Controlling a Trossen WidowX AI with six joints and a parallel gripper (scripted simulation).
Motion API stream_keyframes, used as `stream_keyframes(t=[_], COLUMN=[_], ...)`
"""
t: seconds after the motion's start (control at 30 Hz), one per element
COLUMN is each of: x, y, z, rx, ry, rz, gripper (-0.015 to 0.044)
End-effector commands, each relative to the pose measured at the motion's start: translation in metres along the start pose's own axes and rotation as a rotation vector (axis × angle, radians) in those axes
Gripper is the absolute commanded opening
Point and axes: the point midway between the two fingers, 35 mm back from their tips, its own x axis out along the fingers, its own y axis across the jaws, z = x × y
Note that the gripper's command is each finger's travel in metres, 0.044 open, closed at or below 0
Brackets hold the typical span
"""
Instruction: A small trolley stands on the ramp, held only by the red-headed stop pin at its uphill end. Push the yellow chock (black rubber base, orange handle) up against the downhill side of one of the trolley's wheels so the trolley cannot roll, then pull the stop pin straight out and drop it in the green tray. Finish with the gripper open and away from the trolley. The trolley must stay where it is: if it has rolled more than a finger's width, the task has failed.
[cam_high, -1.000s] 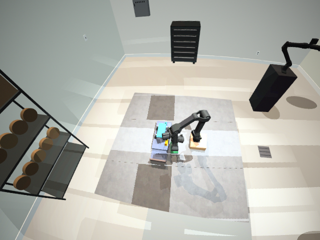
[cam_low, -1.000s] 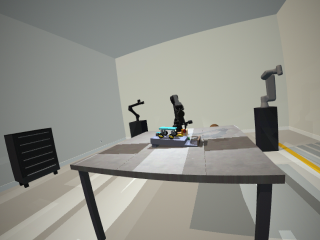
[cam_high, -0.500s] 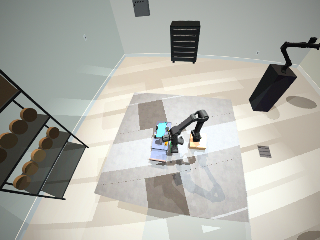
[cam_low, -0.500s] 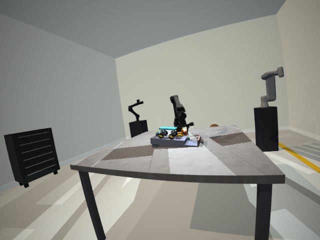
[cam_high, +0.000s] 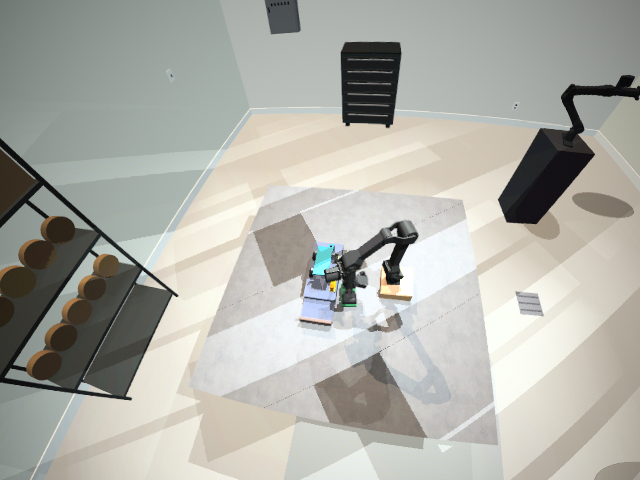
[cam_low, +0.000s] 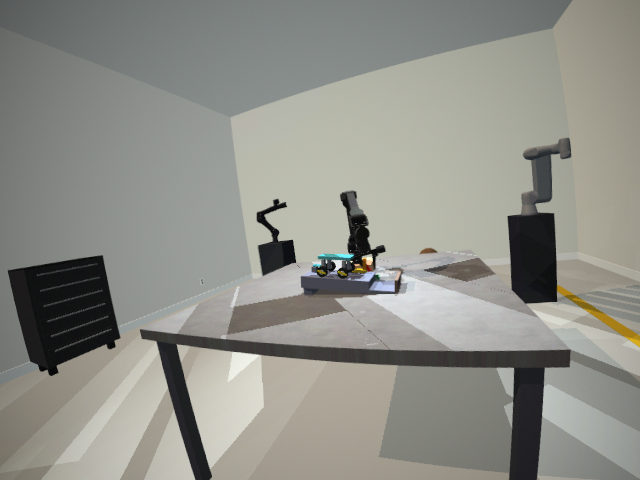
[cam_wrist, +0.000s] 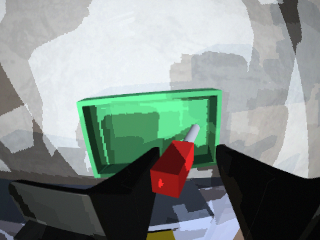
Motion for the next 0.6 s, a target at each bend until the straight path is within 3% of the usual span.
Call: stream_keyframes(t=[0.0, 0.57], x=[0.001, 0.005], y=[0.002, 0.015], z=[0.0, 0.0], rx=[-0.006, -0.006], ry=[0.001, 0.001], rz=[-0.004, -0.003], gripper=[0.019, 0.019])
